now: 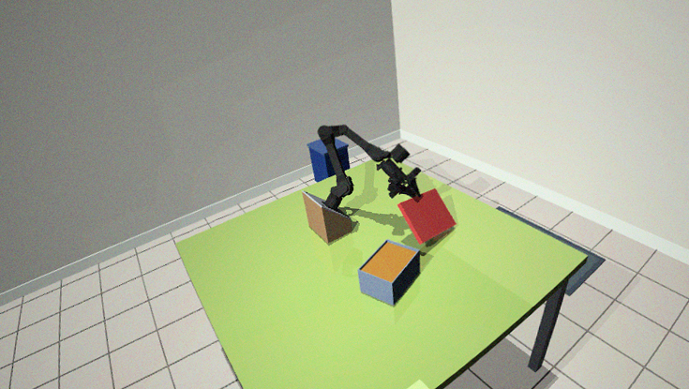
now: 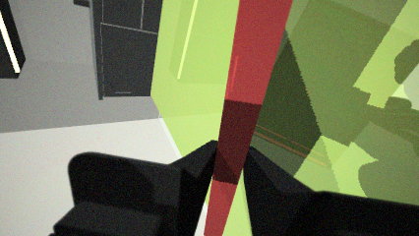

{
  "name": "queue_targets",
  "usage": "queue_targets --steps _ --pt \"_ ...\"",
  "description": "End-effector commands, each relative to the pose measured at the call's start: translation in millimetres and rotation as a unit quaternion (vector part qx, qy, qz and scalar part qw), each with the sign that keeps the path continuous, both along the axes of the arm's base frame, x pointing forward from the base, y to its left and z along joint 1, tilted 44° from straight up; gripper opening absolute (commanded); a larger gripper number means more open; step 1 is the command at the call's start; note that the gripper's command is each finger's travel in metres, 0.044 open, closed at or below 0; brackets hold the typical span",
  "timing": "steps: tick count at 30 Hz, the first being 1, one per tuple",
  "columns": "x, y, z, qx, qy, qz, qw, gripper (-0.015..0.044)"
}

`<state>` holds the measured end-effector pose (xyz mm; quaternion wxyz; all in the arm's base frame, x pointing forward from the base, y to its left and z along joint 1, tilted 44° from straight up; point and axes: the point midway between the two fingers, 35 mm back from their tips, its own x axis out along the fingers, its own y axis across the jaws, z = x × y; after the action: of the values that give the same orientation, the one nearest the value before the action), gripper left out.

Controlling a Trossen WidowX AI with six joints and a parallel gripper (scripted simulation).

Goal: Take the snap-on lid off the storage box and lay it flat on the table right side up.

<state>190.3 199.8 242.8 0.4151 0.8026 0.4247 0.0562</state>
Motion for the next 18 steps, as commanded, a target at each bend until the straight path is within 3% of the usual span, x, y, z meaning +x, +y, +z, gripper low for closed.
queue_targets --steps 1,18 --pt "1.5 1.2 -0.9 0.003 -0.002 -0.006 1.000 0.0000" --pt "0.6 10.7 -10.5 0.004 -0.001 -0.006 1.000 0.0000"
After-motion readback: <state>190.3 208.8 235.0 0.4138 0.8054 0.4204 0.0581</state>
